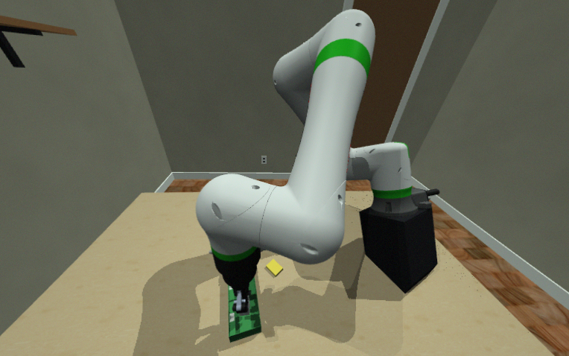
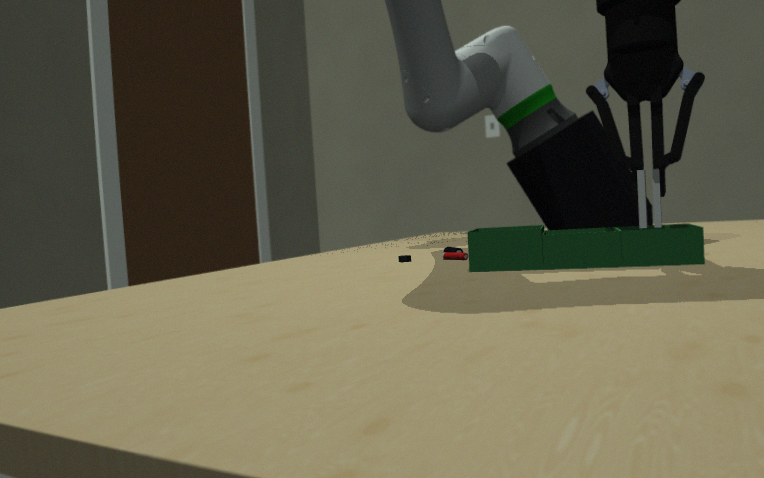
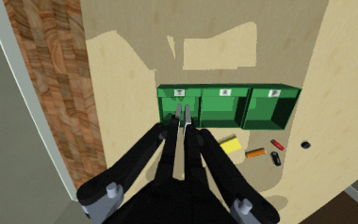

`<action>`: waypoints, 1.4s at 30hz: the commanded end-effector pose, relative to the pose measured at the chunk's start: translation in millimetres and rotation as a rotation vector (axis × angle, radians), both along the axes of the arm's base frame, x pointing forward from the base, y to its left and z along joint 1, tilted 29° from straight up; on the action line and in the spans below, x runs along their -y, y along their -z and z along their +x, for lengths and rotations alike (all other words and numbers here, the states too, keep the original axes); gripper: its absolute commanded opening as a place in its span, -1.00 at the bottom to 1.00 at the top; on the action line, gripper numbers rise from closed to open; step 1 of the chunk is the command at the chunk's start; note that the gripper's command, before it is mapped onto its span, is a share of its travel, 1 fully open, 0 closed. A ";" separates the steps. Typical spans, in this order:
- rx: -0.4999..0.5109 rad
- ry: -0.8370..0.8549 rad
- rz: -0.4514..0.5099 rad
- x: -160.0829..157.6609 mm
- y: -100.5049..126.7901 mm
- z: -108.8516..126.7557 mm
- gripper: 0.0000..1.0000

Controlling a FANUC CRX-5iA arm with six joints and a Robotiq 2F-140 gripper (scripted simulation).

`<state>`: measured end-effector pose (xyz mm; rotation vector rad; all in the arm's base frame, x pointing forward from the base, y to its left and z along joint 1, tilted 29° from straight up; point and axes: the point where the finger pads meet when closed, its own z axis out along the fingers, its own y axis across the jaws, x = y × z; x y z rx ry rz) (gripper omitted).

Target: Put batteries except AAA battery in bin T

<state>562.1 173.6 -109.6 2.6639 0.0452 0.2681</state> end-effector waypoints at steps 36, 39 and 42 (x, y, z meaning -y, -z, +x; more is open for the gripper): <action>0.067 0.131 0.030 -41.8 -127.5 -37.1 -0.65; 0.103 0.207 0.047 -18.3 -125.6 -45.2 -0.65; 0.148 0.308 0.068 5.3 -123.7 -53.4 -0.65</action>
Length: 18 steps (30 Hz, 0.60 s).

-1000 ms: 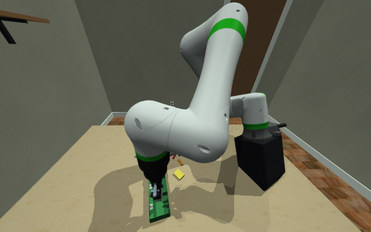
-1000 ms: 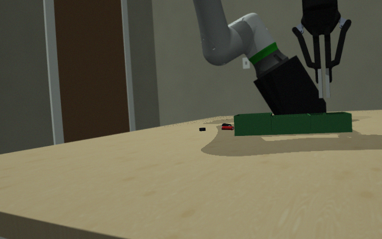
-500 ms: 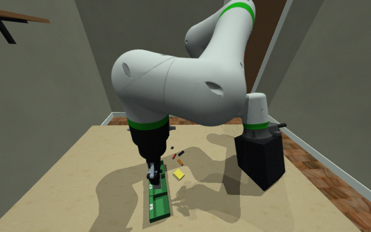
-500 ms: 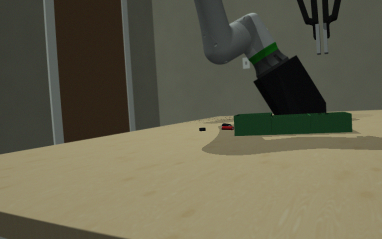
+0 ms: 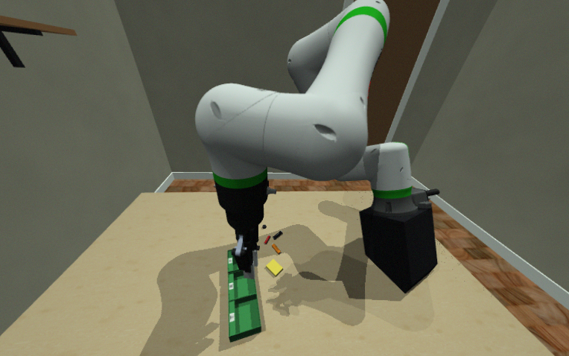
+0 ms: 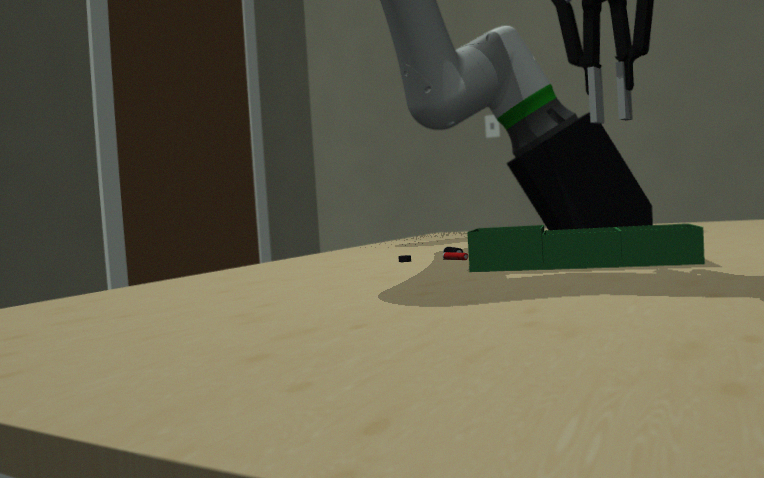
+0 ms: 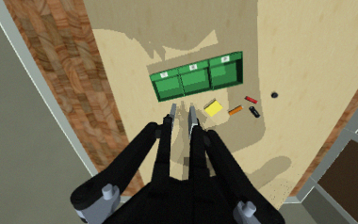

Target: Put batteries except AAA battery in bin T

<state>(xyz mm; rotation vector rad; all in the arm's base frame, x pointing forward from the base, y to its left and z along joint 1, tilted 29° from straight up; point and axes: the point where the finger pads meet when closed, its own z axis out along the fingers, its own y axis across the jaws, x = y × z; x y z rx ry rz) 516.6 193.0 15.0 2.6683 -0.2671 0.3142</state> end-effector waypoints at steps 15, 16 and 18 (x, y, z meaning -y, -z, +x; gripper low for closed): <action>0.288 0.565 0.120 126.8 8.9 -43.3 -0.65; 0.307 0.597 0.127 134.7 9.6 -46.0 -0.65; 0.346 0.658 0.141 150.4 10.8 -51.4 -0.65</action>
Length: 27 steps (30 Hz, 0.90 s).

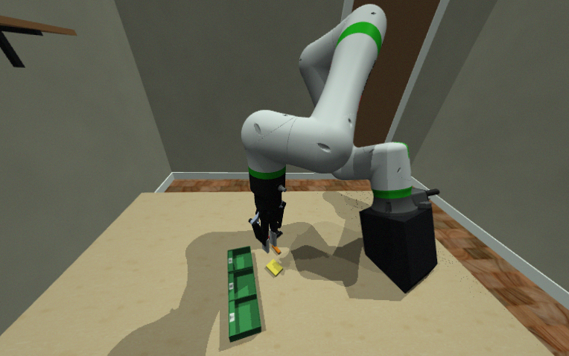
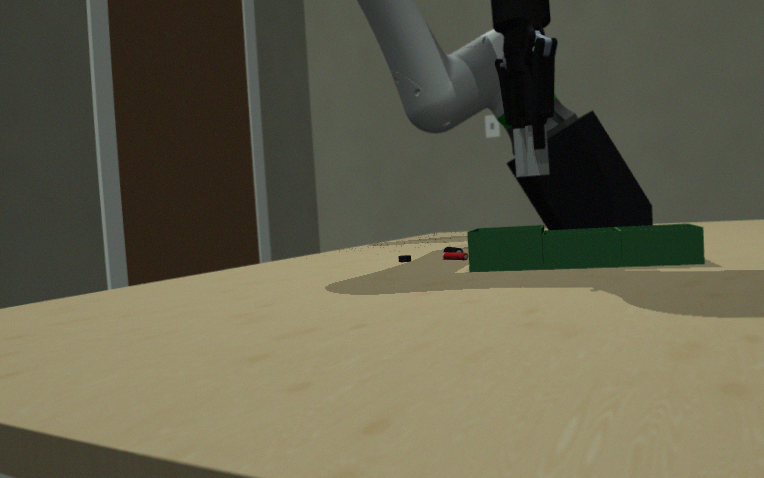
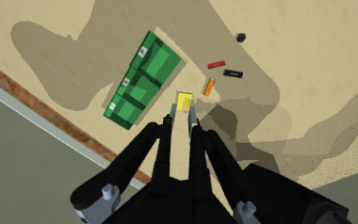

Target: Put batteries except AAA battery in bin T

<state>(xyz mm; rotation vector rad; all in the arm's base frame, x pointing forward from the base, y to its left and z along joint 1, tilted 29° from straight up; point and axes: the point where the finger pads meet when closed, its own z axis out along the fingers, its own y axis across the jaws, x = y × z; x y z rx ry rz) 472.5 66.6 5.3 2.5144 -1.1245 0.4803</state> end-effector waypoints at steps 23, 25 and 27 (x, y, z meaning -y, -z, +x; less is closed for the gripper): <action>0.101 0.126 0.023 80.0 4.6 -26.9 -0.65; 0.101 0.126 0.023 79.6 4.8 -26.7 -0.65; 0.101 0.126 0.023 79.3 4.9 -26.6 -0.65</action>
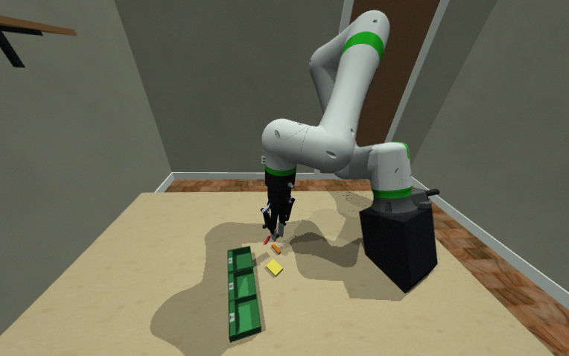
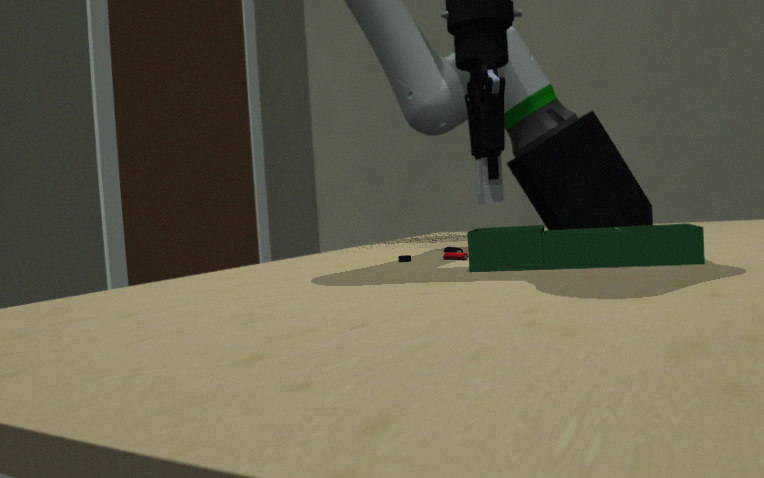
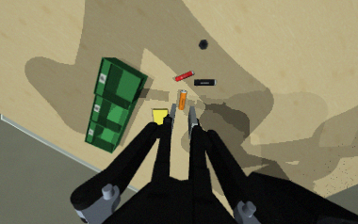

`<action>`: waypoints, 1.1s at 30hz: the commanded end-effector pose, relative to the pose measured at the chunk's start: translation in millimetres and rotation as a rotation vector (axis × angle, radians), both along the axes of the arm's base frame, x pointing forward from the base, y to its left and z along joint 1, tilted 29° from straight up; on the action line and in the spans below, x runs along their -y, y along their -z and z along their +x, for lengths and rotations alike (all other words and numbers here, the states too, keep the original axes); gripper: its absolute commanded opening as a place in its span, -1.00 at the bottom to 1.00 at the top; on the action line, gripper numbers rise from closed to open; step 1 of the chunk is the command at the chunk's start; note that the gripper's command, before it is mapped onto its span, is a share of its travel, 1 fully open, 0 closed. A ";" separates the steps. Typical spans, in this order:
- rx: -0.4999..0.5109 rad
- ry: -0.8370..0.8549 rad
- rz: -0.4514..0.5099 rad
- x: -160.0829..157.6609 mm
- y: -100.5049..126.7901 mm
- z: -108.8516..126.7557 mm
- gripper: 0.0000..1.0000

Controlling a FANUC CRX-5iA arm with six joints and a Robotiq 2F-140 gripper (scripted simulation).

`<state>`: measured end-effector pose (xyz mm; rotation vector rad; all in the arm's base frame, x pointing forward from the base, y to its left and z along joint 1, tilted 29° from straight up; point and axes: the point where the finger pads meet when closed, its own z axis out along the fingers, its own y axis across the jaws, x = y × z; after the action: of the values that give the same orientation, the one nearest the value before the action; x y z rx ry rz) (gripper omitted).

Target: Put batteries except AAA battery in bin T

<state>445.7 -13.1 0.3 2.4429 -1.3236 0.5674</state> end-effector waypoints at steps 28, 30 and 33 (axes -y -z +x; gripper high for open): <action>0.000 0.000 0.000 -1.4 0.4 0.6 -0.65; 0.000 0.000 0.000 0.4 3.9 1.4 -0.65; 0.000 0.000 0.000 5.6 14.4 3.8 -0.65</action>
<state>447.8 -16.2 -8.8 2.4428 -1.3236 0.5665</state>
